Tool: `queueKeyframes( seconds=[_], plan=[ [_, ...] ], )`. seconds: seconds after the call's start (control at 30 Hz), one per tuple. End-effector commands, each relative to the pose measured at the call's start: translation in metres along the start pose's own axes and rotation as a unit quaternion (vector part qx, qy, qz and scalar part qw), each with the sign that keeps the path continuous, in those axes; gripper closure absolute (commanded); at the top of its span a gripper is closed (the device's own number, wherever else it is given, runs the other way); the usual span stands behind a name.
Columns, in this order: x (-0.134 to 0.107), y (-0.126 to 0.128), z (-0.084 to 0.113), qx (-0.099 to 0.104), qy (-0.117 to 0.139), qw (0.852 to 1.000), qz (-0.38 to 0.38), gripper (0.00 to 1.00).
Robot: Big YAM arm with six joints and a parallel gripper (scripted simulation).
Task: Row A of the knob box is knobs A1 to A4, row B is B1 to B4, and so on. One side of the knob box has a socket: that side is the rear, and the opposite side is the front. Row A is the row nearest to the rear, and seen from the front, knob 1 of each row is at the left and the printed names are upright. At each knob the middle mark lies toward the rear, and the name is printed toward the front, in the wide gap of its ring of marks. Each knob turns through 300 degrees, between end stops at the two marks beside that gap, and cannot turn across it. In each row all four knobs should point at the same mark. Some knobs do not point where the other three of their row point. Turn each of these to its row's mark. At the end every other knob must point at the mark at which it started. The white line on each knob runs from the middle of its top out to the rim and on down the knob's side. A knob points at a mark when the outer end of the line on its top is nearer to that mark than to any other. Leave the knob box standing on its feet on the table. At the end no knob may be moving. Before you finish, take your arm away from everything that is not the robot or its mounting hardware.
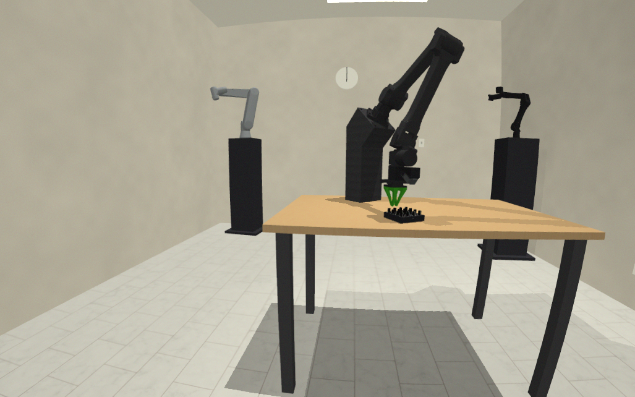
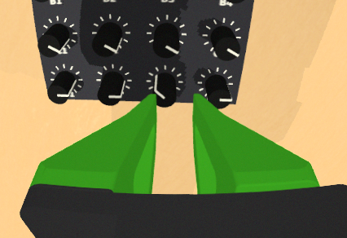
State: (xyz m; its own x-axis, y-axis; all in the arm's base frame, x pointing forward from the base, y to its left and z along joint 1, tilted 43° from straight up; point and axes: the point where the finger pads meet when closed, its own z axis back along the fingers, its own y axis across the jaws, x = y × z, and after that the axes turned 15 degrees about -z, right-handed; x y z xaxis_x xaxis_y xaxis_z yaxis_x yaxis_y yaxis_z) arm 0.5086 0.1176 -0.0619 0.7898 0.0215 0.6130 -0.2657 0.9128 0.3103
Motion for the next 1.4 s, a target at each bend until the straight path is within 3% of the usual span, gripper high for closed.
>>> queueKeyframes(
  seconds=[0.0, 1.37],
  plan=[
    [-0.0111, 0.0003, -0.0022, 0.000, 0.006, 1.000, -0.004, 0.82],
    [-0.0148, -0.0012, -0.0017, 0.000, 0.006, 1.000, -0.005, 0.82]
  ],
)
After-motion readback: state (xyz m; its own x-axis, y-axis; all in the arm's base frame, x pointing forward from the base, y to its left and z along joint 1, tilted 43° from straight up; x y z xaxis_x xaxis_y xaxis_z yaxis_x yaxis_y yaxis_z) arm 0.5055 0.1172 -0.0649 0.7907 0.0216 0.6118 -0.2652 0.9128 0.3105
